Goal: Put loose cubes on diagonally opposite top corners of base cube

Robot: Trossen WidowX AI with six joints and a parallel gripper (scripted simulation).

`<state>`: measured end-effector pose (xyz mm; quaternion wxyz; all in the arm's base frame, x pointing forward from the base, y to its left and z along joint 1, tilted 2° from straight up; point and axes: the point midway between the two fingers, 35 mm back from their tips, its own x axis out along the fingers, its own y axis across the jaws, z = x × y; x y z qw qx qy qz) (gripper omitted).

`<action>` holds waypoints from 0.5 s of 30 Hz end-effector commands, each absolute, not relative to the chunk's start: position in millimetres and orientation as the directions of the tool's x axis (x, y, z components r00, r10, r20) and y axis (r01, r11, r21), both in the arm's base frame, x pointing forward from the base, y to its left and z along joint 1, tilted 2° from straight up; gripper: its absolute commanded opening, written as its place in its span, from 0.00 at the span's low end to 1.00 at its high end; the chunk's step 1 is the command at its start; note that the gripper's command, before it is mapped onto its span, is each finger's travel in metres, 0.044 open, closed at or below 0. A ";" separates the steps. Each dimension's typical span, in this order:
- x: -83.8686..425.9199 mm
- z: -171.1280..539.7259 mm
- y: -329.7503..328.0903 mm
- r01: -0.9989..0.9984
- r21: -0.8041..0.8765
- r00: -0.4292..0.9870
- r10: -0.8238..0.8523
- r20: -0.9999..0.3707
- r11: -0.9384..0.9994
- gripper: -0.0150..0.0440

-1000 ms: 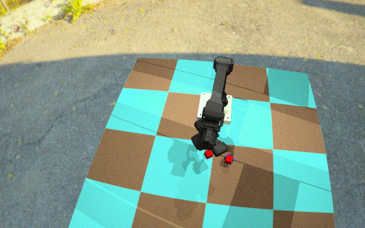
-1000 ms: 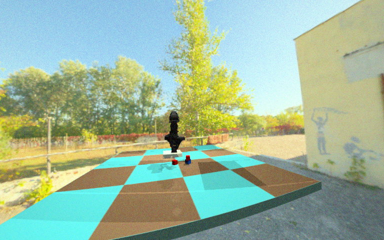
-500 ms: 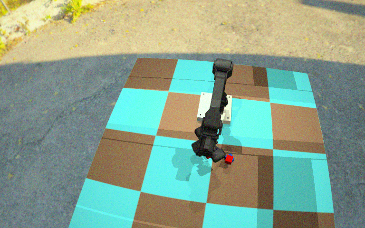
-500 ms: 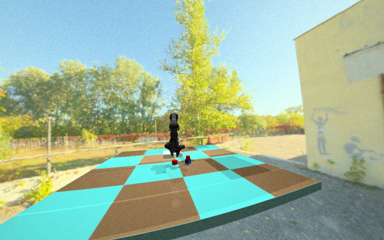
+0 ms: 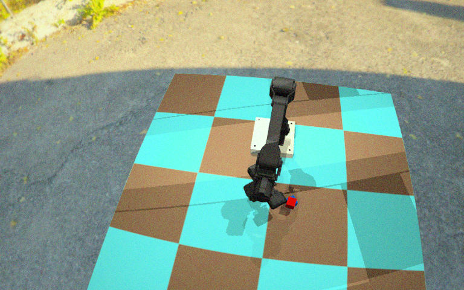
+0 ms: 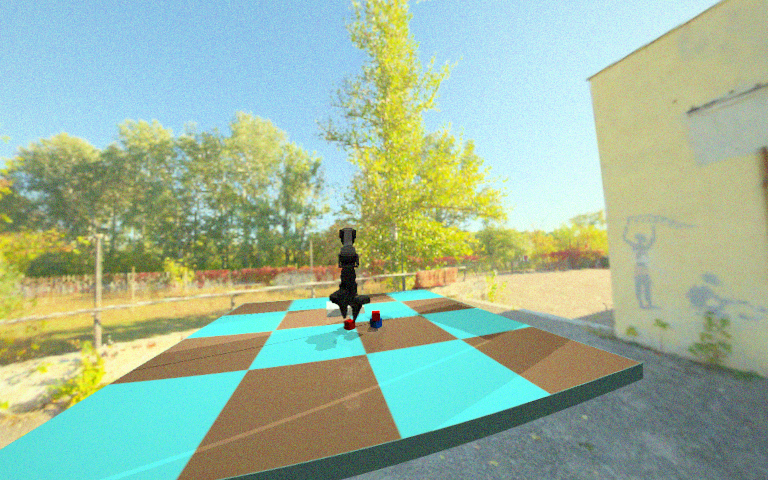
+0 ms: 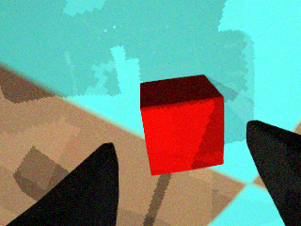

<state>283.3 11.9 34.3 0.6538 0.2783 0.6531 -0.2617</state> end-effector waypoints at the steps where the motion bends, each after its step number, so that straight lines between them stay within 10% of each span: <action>1: 281.7 27.0 11.8 0.711 0.017 0.005 0.020 -1.000 0.703 0.70; 11: 281.1 13.2 12.1 0.711 0.017 0.005 0.020 -1.000 0.703 0.70; 15: 281.1 13.2 12.1 0.711 0.017 0.005 0.020 -1.000 0.703 0.53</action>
